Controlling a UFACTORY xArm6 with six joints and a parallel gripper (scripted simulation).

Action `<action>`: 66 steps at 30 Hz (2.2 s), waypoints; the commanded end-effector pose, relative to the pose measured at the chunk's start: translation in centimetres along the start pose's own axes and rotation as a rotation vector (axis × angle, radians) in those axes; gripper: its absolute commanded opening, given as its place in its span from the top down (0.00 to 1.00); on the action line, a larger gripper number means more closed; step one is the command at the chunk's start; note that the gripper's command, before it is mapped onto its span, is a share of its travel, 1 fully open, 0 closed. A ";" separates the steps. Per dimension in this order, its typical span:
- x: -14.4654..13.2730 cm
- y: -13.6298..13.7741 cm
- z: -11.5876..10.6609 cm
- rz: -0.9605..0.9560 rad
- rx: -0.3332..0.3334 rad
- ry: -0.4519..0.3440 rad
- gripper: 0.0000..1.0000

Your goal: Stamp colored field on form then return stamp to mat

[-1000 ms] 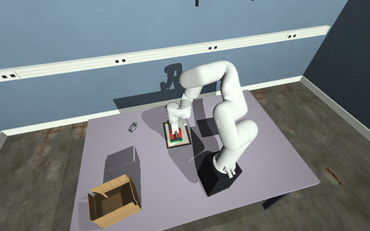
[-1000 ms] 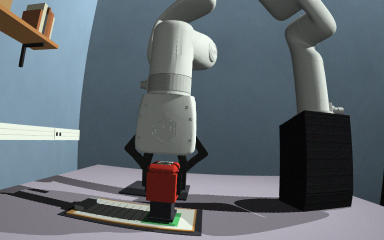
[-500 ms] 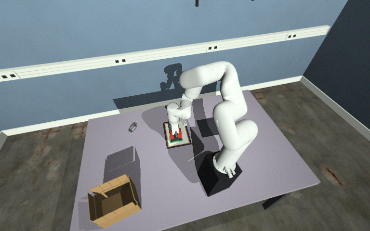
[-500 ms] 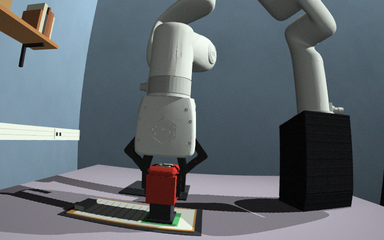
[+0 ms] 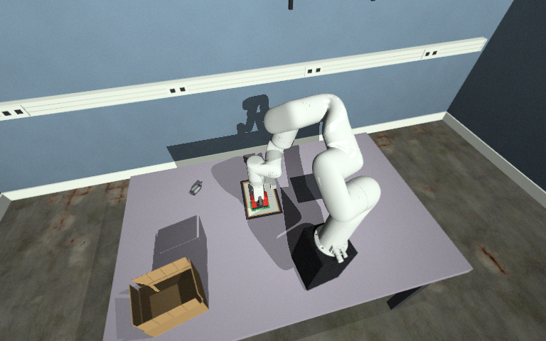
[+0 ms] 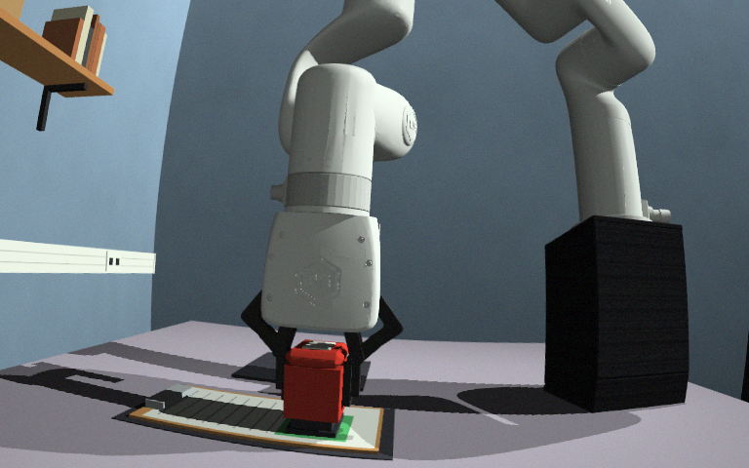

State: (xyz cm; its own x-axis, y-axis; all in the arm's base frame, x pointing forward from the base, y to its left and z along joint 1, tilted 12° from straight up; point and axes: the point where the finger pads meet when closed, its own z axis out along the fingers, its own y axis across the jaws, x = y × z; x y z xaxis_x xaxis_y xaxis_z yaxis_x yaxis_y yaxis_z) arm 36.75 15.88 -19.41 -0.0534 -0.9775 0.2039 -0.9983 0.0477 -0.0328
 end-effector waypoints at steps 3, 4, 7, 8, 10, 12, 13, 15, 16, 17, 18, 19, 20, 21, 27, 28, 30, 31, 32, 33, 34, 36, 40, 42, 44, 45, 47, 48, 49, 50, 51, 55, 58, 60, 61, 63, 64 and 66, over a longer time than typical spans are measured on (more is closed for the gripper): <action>-0.1 -0.1 0.1 0.000 0.003 -0.001 0.69; -0.1 -0.1 0.1 0.000 0.003 -0.001 0.69; -0.1 -0.1 0.1 0.000 0.003 -0.001 0.69; -0.1 -0.1 0.1 0.000 0.003 -0.001 0.69; -0.1 -0.1 0.1 0.000 0.003 -0.001 0.69; -0.1 -0.1 0.0 0.000 0.003 -0.001 0.69; -0.1 -0.1 -0.2 0.000 0.003 -0.001 0.69; -0.1 -0.1 -0.6 0.000 0.003 -0.001 0.69; -0.1 -0.1 -0.9 0.000 0.003 -0.001 0.69; -0.1 -0.1 -1.2 0.000 0.003 -0.001 0.69; -0.1 -0.1 -1.5 0.000 0.003 -0.001 0.69; -0.1 -0.1 -1.8 0.000 0.003 -0.001 0.69; -0.1 -0.1 -2.0 0.000 0.003 -0.001 0.69; -0.1 -0.1 -2.2 0.000 0.003 -0.001 0.69; -0.1 -0.1 -2.4 0.000 0.003 -0.001 0.69; -0.1 -0.1 -2.4 0.000 0.003 -0.001 0.69; -0.1 -0.1 -2.4 0.000 0.003 -0.001 0.69; -0.1 -0.1 -2.4 0.000 0.003 -0.001 0.69; -0.1 -0.1 -2.4 0.000 0.003 -0.001 0.69; -0.1 -0.1 -2.4 0.000 0.003 -0.001 0.69; -0.1 -0.1 -2.4 0.000 0.003 -0.001 0.69; -0.1 -0.1 -2.4 0.000 0.003 -0.001 0.69; -0.1 -0.1 -2.4 0.000 0.003 -0.001 0.69; -0.1 -0.1 -2.5 0.000 0.003 -0.001 0.69; -0.1 -0.1 -3.1 0.000 0.003 -0.001 0.69; -0.1 -0.1 -3.6 0.000 0.003 -0.001 0.69; -0.1 -0.1 -5.0 0.000 0.003 -0.001 0.69; -0.1 -0.1 -5.6 0.000 0.003 -0.001 0.69; -0.1 -0.1 -6.0 0.000 0.003 -0.001 0.69; -0.1 -0.1 -6.2 0.000 0.003 -0.001 0.69; -0.1 -0.1 -6.3 0.000 0.003 -0.001 0.69; -0.1 -0.1 -6.3 0.000 0.003 -0.001 0.69; -0.1 -0.1 -6.3 0.000 0.003 -0.001 0.69; -0.1 -0.1 -6.3 0.000 0.003 -0.001 0.69; 0.1 -0.3 -6.3 -0.002 0.003 -0.002 0.69; 1.7 -1.2 -6.3 -0.010 0.002 -0.005 0.69; 3.1 -2.0 -6.3 -0.019 0.002 -0.007 0.69; 6.9 -3.6 -6.3 -0.042 0.001 -0.012 0.69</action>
State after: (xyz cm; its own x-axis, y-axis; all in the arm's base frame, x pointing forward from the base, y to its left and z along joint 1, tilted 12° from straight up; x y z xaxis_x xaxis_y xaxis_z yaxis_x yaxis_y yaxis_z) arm 37.28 15.71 -13.11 -0.0412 -0.9781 0.2040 -0.9989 0.0356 -0.0309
